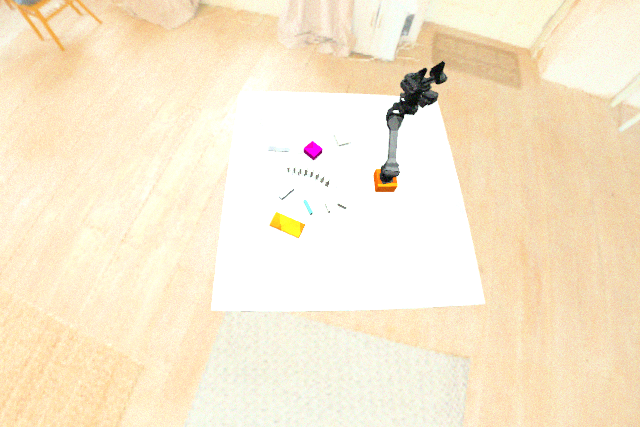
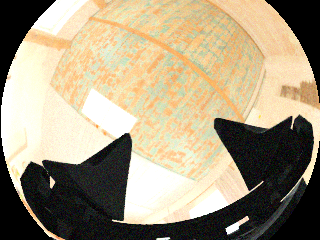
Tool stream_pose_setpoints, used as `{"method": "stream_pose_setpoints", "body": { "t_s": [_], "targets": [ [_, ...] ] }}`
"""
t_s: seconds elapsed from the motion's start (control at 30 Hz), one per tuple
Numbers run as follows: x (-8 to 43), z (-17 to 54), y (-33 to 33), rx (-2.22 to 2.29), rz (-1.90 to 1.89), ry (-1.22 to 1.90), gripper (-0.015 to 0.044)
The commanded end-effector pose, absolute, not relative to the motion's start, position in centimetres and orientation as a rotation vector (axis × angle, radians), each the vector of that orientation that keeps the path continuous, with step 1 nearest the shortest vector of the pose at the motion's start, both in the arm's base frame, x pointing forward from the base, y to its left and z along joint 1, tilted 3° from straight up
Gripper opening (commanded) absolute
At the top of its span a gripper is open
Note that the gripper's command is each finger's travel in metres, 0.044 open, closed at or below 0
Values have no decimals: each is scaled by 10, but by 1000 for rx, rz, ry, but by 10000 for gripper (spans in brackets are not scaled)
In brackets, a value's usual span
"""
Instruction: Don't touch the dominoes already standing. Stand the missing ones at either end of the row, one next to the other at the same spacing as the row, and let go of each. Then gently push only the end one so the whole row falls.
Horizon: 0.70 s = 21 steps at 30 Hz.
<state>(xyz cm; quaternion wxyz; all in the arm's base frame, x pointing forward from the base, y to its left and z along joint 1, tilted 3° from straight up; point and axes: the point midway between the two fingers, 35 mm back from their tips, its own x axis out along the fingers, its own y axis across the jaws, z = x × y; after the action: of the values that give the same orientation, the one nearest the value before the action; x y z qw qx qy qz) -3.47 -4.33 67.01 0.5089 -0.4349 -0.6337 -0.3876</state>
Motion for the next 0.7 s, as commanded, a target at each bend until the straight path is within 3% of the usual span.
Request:
{"method": "stream_pose_setpoints", "body": {
  "t_s": [0.0, 0.33, 0.67],
  "targets": [
    [-34, 670, -41, -1049, -921, -1531, 426],
    [28, 641, 103, -1095, -168, -1542, 440],
    [119, 564, 204, -1014, 451, -1152, 440]
  ]
}}
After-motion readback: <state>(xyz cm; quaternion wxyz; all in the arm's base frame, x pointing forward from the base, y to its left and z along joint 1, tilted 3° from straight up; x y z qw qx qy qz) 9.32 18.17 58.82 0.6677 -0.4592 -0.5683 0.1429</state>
